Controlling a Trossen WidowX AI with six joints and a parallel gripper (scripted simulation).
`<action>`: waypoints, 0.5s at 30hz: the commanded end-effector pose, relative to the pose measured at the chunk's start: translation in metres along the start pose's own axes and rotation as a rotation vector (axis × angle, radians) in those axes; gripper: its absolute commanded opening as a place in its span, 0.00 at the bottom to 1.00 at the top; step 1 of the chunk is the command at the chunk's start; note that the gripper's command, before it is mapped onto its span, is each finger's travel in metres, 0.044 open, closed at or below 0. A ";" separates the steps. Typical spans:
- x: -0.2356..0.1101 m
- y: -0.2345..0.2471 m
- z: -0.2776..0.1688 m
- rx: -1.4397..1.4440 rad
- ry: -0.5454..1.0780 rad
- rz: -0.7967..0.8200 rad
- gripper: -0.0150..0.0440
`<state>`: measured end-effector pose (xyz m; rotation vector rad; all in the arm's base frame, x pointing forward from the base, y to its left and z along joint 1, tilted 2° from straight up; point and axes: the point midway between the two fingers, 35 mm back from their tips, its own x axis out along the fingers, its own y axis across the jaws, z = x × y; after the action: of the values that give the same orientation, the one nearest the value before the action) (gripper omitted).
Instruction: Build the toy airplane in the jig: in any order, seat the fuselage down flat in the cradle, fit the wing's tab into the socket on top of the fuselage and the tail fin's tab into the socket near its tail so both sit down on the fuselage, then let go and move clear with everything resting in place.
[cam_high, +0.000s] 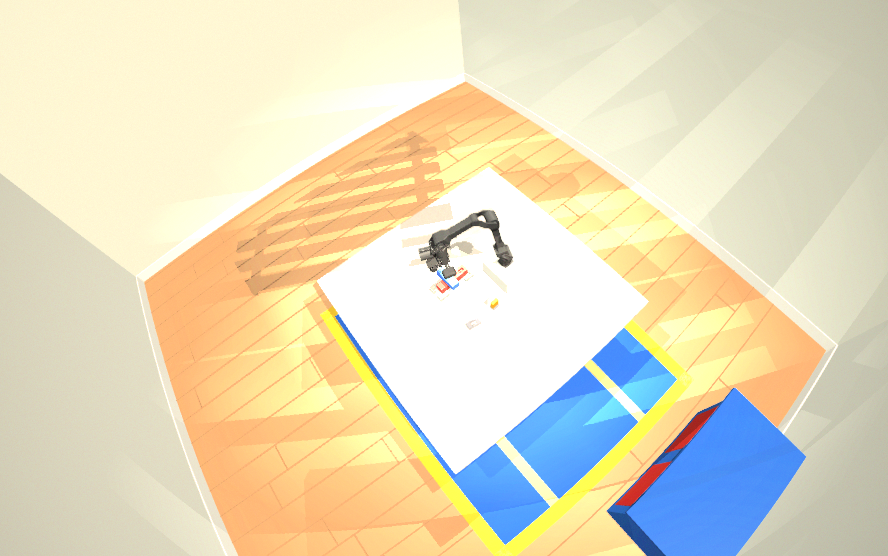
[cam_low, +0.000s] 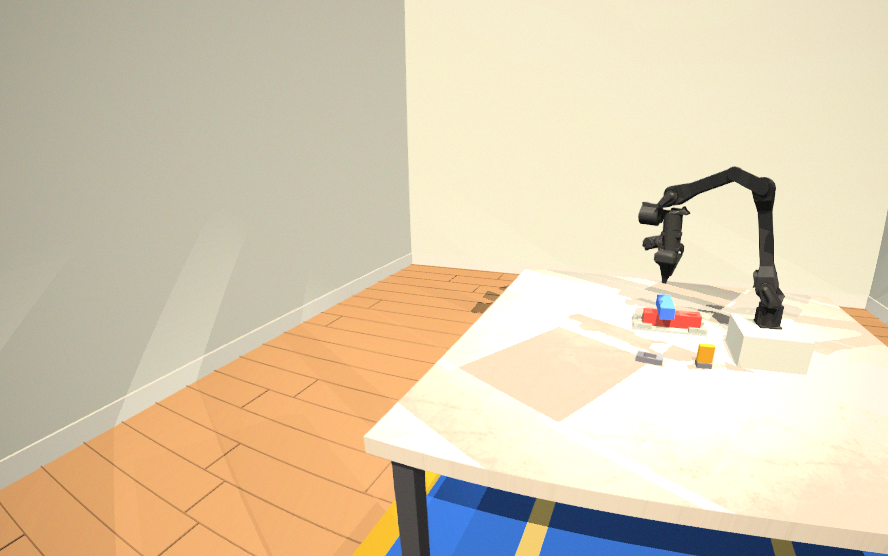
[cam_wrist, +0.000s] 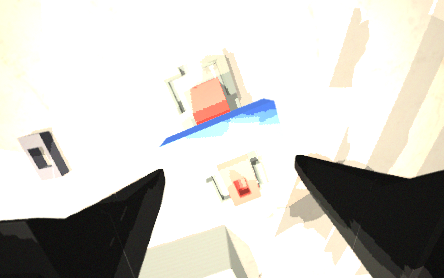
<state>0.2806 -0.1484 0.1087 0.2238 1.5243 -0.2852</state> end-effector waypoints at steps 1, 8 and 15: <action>0.000 0.000 0.000 -0.338 0.003 -0.002 1.00; 0.000 0.000 0.000 -0.338 0.003 -0.002 1.00; -0.001 0.038 -0.006 -0.339 0.002 0.003 1.00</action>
<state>0.2827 -0.1410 0.1093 -0.0335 1.5466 -0.0397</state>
